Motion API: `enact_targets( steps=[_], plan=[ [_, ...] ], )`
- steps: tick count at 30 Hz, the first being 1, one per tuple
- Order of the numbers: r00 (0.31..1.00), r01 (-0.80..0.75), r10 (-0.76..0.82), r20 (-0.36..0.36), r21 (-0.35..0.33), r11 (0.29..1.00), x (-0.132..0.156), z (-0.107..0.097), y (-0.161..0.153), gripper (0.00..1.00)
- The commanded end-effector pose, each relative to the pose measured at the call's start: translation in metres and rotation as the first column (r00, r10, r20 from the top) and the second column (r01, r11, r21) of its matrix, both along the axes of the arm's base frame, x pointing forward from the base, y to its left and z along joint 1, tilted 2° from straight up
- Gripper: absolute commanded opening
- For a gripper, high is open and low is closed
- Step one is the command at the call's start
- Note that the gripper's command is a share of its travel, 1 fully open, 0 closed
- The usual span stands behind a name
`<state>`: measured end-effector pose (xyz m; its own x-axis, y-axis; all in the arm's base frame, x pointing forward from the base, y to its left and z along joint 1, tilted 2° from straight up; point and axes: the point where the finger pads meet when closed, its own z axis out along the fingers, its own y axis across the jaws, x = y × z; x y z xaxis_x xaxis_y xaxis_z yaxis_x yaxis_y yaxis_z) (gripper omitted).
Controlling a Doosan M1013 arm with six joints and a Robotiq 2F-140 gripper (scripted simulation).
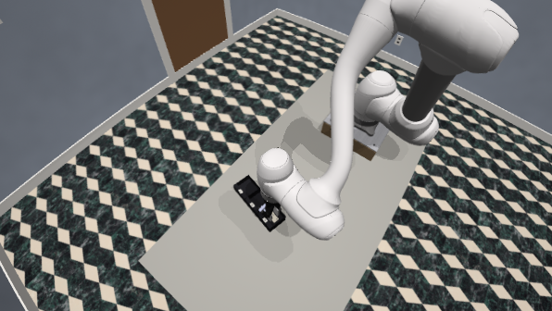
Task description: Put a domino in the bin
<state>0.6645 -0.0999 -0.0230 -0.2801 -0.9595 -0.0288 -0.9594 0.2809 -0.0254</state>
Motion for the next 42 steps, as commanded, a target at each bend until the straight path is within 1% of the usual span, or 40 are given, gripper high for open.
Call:
enact_targets(
  steps=[1, 7, 19, 21, 29, 34, 41, 42],
  plan=[
    [1.000, 0.000, 0.000, 0.000, 0.000, 1.000, 0.000, 0.000, 0.000, 0.19],
    [1.000, 0.000, 0.000, 0.000, 0.000, 1.000, 0.000, 0.000, 0.000, 0.19],
    [1.000, 0.000, 0.000, 0.000, 0.000, 1.000, 0.000, 0.016, 0.000, 0.19],
    [1.000, 0.000, 0.000, 0.000, 0.000, 1.000, 0.000, 0.016, 0.000, 0.19],
    [1.000, 0.000, 0.000, 0.000, 0.000, 1.000, -0.001, 0.027, -0.001, 0.19],
    [1.000, 0.000, 0.000, 0.000, 0.000, 1.000, -0.002, 0.051, -0.001, 0.19],
    [1.000, 0.000, 0.000, 0.000, 0.000, 1.000, -0.002, 0.052, -0.001, 0.19],
    [1.000, 0.000, 0.000, 0.000, 0.000, 1.000, -0.002, 0.055, -0.001, 1.00]
  ],
)
